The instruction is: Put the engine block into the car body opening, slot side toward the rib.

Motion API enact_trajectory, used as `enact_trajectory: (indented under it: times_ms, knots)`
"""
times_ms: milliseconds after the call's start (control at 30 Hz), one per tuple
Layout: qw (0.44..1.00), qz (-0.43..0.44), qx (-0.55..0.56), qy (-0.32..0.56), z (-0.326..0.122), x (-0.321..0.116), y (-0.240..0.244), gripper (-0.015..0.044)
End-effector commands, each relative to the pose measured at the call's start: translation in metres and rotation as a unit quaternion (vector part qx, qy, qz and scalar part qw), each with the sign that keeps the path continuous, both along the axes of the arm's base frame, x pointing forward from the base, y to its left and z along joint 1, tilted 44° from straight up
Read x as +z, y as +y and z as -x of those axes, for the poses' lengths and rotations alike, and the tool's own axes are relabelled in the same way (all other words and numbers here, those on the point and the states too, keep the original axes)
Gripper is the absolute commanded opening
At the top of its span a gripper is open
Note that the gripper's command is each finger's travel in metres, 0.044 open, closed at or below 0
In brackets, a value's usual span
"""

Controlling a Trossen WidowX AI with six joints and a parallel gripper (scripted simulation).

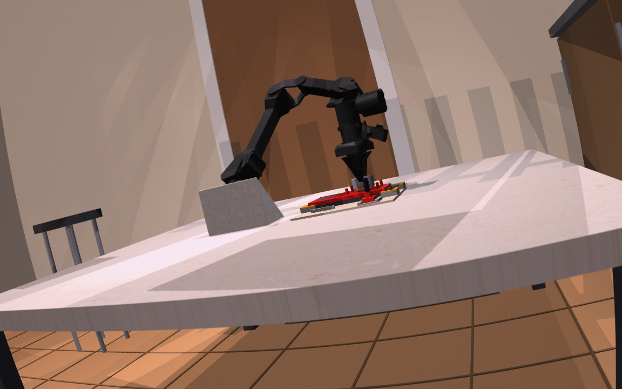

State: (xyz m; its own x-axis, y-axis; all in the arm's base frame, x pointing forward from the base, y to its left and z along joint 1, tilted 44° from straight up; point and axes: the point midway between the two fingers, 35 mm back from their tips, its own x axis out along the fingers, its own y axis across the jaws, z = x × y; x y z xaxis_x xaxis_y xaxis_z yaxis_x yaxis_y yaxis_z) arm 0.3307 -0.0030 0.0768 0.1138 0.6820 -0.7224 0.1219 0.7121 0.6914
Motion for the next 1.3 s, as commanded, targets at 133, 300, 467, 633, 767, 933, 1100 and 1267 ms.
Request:
enact_trajectory:
  times_ms: [133,300,467,633,767,933,1100,1267]
  knots:
    - [1.0,-0.002,-0.002,0.002,-0.0004,-0.0017,0.0015,0.0159]
    - [1.0,-0.002,-0.002,0.002,-0.0006,-0.0025,0.0023,0.0159]
    - [1.0,-0.002,-0.002,0.001,-0.0007,-0.0033,0.003,0.0159]
    - [1.0,-0.002,-0.002,0.001,-0.0008,-0.004,0.0038,0.0159]
    - [1.0,-0.002,-0.002,0.001,-0.0009,-0.0047,0.0045,0.0159]
    - [1.0,-0.002,-0.002,0.001,-0.001,-0.0055,0.0053,0.0159]
    - [1.0,-0.002,-0.002,0.001,-0.0012,-0.0063,0.006,0.0159]
    - [1.0,0.0,0.0,0.0,-0.001,-0.0056,0.0054,0.0264]
